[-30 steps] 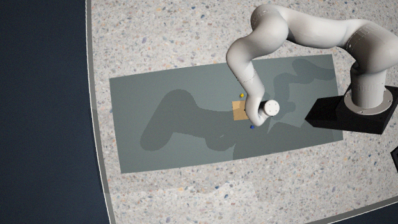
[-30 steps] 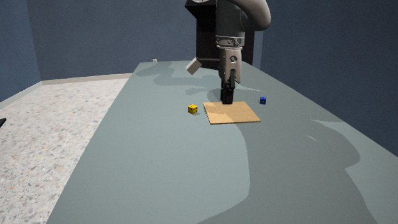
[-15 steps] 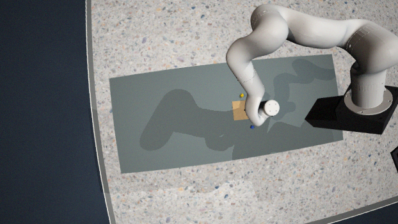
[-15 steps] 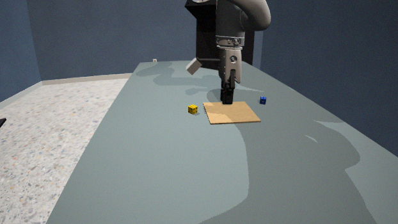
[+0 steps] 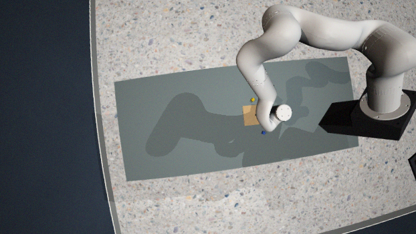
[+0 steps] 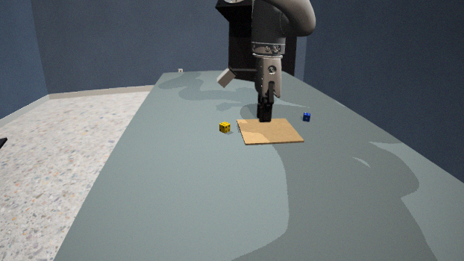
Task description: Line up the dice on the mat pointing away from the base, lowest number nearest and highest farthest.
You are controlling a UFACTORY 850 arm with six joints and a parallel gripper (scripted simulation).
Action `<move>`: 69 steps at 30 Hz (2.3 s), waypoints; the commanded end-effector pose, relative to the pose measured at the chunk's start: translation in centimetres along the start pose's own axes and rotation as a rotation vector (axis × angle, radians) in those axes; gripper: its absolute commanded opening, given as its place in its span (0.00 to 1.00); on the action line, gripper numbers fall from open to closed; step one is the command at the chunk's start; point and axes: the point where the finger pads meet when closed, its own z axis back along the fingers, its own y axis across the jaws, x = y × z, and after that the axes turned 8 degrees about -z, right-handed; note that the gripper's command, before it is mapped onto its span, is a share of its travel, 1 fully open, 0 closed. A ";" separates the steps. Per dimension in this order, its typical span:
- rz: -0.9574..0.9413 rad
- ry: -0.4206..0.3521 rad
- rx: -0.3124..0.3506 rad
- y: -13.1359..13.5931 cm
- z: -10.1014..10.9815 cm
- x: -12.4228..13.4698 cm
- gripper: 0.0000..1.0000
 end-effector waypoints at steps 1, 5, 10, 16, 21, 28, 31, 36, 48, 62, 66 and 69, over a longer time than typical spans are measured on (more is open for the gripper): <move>0.000 0.000 0.000 0.0 -0.1 0.0 0.15; 0.000 0.000 0.000 0.0 -0.1 0.0 0.15; 0.000 0.000 0.000 0.0 -0.2 0.0 0.15; 0.000 0.000 0.000 0.0 -0.3 0.0 0.15; 0.000 0.000 0.000 0.0 -0.3 0.0 0.15; 0.000 0.000 0.000 0.0 -0.3 0.0 0.15; 0.000 0.000 0.000 0.0 -0.3 0.0 0.15; 0.000 0.000 0.000 0.0 -0.3 0.0 0.15; 0.000 0.000 0.000 0.0 -0.3 0.0 0.15; 0.000 0.000 0.000 0.0 -0.3 0.0 0.32; 0.000 0.000 0.000 0.0 -0.3 0.0 0.36; 0.000 0.000 0.000 0.0 -0.3 0.0 0.36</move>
